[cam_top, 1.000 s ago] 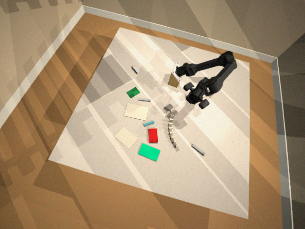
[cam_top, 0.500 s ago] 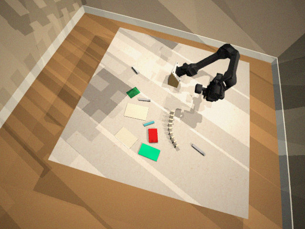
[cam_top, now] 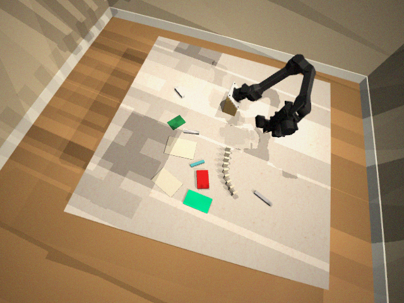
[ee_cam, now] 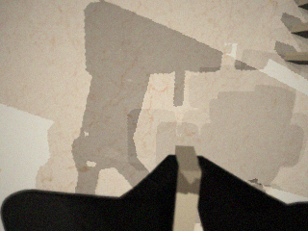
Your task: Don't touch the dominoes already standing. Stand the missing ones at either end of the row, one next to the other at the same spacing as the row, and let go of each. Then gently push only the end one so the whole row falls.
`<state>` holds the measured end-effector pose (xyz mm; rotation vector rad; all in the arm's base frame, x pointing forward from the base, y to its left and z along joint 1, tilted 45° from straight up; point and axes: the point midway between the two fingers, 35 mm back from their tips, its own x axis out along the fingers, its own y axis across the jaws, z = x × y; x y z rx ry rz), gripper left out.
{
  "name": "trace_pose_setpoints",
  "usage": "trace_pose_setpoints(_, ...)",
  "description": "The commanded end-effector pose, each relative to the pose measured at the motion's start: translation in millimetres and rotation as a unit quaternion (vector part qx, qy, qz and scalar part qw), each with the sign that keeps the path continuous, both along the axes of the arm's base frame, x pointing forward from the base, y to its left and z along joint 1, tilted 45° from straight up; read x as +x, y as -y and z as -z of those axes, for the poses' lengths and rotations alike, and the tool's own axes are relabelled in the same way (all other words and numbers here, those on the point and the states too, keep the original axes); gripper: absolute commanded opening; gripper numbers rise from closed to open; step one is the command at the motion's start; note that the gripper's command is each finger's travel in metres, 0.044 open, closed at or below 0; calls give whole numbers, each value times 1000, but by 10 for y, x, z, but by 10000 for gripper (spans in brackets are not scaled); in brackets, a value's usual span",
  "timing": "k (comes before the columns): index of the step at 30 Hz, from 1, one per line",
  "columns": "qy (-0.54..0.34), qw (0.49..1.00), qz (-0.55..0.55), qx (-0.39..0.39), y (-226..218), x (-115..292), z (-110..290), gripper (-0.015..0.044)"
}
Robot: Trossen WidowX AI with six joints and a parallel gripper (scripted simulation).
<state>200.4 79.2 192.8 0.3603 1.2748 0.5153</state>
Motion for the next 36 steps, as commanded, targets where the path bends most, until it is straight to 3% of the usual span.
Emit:
trace_pose_setpoints(1,31,999,-8,-37,-9,59,93,28)
trace_pose_setpoints(19,197,967,-23,-160,-172,393,307,28)
trace_pose_setpoints(36,361,912,21,-195,-441,577,196,28)
